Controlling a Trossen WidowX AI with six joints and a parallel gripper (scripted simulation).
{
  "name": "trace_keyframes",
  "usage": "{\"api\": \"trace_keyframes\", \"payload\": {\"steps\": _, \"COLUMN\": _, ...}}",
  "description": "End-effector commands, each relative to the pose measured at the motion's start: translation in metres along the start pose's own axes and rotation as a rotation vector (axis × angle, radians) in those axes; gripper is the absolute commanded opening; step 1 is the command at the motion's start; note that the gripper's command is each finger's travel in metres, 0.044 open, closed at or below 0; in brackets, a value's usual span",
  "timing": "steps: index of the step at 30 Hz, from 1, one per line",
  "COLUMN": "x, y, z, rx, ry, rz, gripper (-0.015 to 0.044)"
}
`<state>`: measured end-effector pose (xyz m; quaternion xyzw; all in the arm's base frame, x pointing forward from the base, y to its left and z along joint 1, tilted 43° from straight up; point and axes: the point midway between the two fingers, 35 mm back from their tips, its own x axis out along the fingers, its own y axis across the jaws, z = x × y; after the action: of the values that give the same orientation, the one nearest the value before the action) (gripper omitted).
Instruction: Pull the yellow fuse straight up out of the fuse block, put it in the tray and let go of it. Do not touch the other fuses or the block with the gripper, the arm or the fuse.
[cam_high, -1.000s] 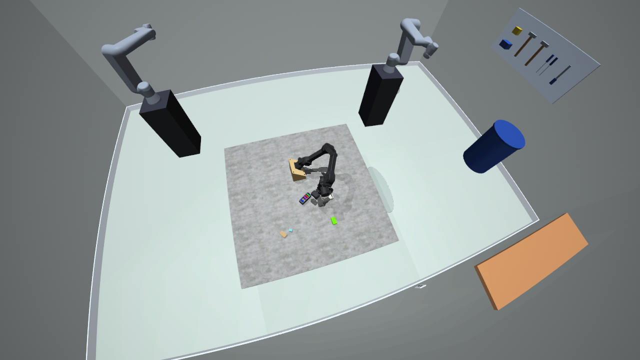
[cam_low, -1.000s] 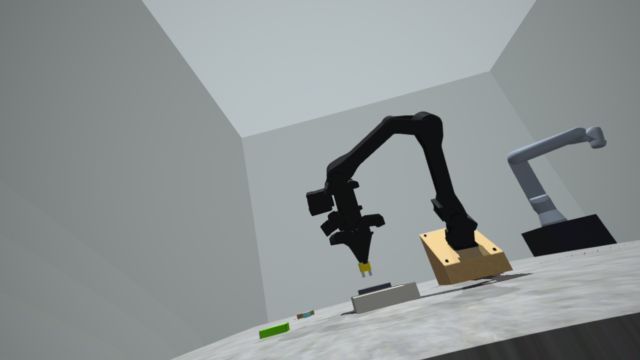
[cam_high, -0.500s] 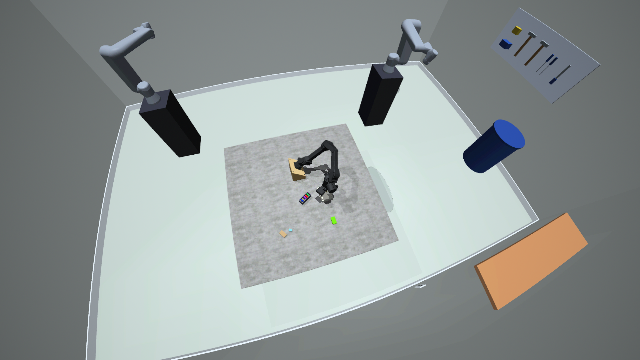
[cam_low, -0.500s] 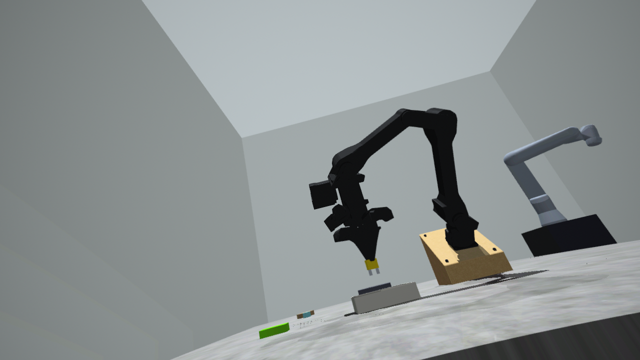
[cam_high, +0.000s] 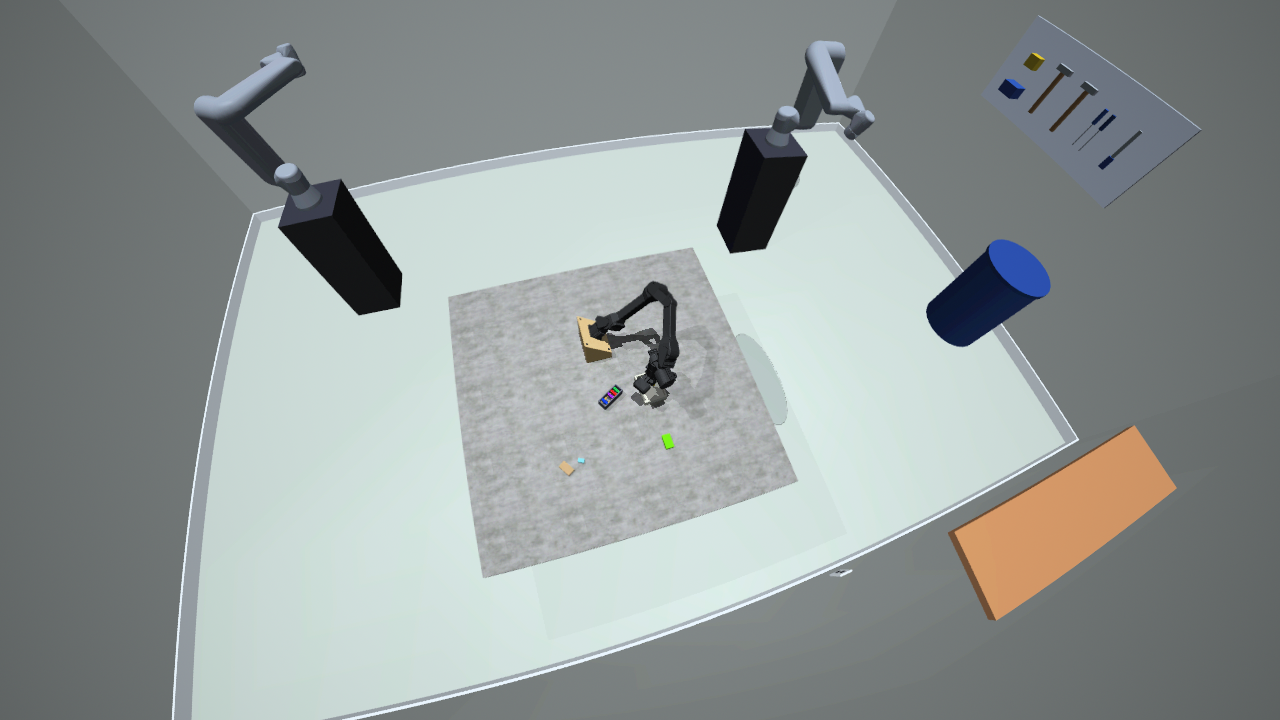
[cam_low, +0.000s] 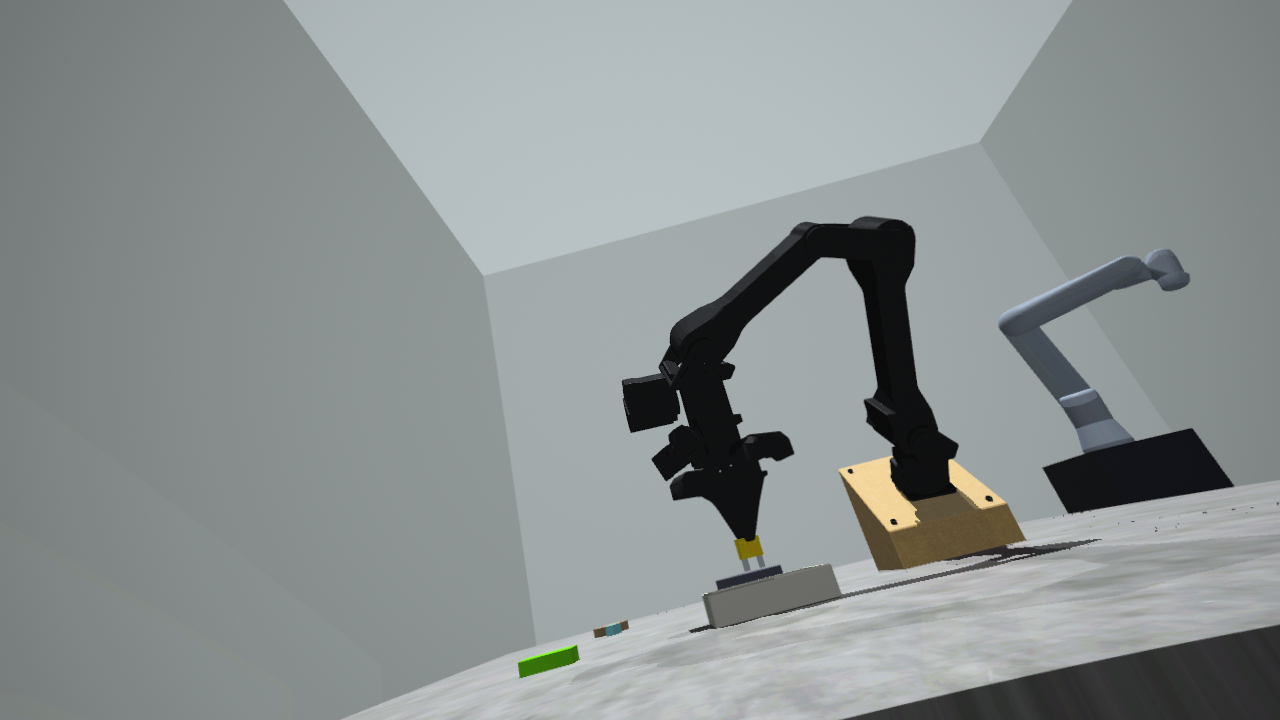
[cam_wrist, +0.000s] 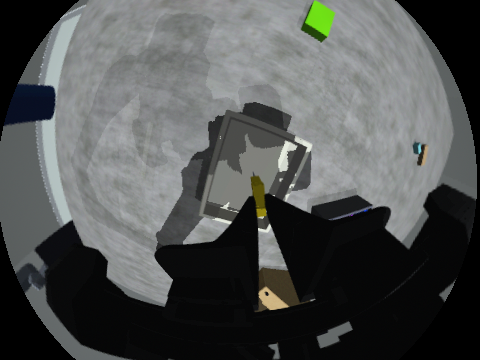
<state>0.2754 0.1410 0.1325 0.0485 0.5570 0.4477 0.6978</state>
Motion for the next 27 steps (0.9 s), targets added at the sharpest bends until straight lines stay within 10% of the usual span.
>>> {"api": "trace_keyframes", "payload": {"steps": 1, "x": 0.009, "y": 0.001, "z": -0.002, "rx": 0.006, "ry": 0.003, "rz": 0.006, "gripper": 0.0000}}
{"api": "trace_keyframes", "payload": {"steps": 10, "x": 0.017, "y": 0.001, "z": -0.002, "rx": 0.006, "ry": 0.003, "rz": 0.007, "gripper": 0.0000}}
{"api": "trace_keyframes", "payload": {"steps": 22, "x": 0.014, "y": 0.001, "z": -0.001, "rx": 0.000, "ry": 0.000, "rz": 0.004, "gripper": 0.0315}}
{"api": "trace_keyframes", "payload": {"steps": 27, "x": -0.023, "y": 0.001, "z": -0.002, "rx": 0.006, "ry": 0.004, "rz": 0.005, "gripper": 0.0330}}
